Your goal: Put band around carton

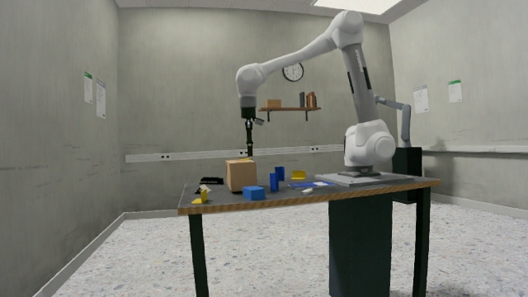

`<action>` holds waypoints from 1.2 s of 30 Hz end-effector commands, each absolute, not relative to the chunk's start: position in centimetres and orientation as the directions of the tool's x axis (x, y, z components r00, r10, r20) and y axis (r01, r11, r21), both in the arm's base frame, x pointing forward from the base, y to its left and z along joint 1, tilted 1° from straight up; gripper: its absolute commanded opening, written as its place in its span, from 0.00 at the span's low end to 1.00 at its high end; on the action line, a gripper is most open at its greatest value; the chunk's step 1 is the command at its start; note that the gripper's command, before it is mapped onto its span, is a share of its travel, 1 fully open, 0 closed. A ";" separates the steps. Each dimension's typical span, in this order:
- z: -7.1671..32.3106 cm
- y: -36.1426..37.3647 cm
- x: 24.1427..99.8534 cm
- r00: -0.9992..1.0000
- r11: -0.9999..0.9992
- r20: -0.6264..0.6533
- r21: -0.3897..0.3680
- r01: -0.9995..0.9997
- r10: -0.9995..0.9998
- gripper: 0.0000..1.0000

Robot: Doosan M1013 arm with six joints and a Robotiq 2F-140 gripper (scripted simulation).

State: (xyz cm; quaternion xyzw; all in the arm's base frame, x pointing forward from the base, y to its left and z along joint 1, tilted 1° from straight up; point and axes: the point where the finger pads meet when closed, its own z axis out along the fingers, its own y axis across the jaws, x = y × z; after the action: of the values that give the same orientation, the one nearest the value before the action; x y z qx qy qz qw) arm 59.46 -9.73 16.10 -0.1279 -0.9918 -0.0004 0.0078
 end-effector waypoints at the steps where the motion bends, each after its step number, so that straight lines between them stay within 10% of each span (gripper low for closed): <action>1: 16.2 -9.8 60.0 -0.967 0.967 0.014 -0.001 0.254 0.254 0.10; 36: 15.7 -9.9 61.4 -0.967 0.967 0.014 -0.001 0.254 0.254 0.10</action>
State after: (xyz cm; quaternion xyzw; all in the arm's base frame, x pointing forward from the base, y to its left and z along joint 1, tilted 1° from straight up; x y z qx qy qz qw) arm 61.42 -9.88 15.87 -0.1279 -0.9918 -0.0004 0.0077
